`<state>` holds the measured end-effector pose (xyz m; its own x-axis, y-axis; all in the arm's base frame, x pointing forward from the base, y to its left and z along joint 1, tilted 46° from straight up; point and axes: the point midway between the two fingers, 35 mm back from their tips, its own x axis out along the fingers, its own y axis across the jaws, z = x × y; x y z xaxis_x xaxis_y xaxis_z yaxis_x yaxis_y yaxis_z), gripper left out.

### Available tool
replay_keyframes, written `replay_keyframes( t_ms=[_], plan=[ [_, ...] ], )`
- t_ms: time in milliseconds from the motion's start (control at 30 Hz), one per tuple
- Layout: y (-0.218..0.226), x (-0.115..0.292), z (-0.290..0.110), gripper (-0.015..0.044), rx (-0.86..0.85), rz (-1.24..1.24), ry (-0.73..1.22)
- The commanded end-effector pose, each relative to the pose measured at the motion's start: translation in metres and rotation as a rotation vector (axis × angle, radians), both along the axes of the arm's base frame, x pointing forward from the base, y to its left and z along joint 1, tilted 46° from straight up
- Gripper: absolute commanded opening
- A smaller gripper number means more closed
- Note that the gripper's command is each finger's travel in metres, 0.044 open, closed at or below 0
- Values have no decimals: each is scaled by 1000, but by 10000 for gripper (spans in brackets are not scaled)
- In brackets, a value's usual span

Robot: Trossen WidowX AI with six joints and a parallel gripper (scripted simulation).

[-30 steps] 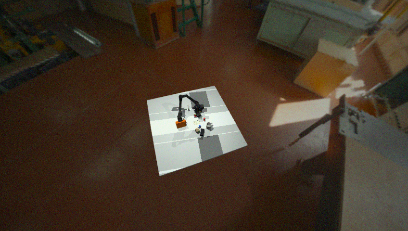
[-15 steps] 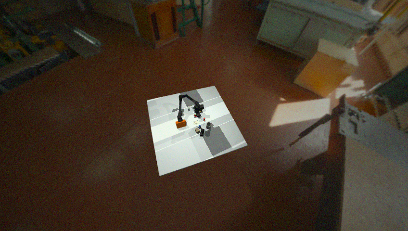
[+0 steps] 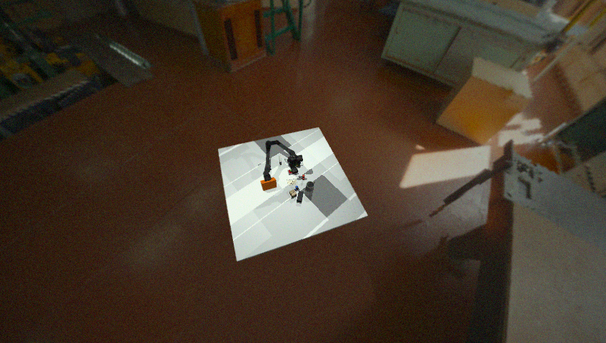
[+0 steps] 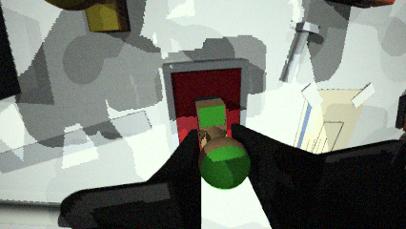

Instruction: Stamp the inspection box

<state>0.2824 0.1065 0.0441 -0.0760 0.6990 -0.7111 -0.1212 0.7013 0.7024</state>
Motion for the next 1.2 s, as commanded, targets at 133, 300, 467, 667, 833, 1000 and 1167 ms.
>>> replay_keyframes(
  t_ms=[133, 300, 467, 667, 833, 1000, 1167],
  plan=[
    [2, 0, -1, 0, 3, 4, 3],
    [0, 0, 1, 0, 3, 4, 3],
    [-1, 0, 2, 0, 3, 4, 3],
    [-4, 0, 4, 0, 3, 4, 3],
    [-5, 0, 6, 0, 3, 4, 3],
    [-7, 1, 7, 0, 3, 4, 3],
    [-12, 2, 12, 0, 1, 4, 3]
  ],
)
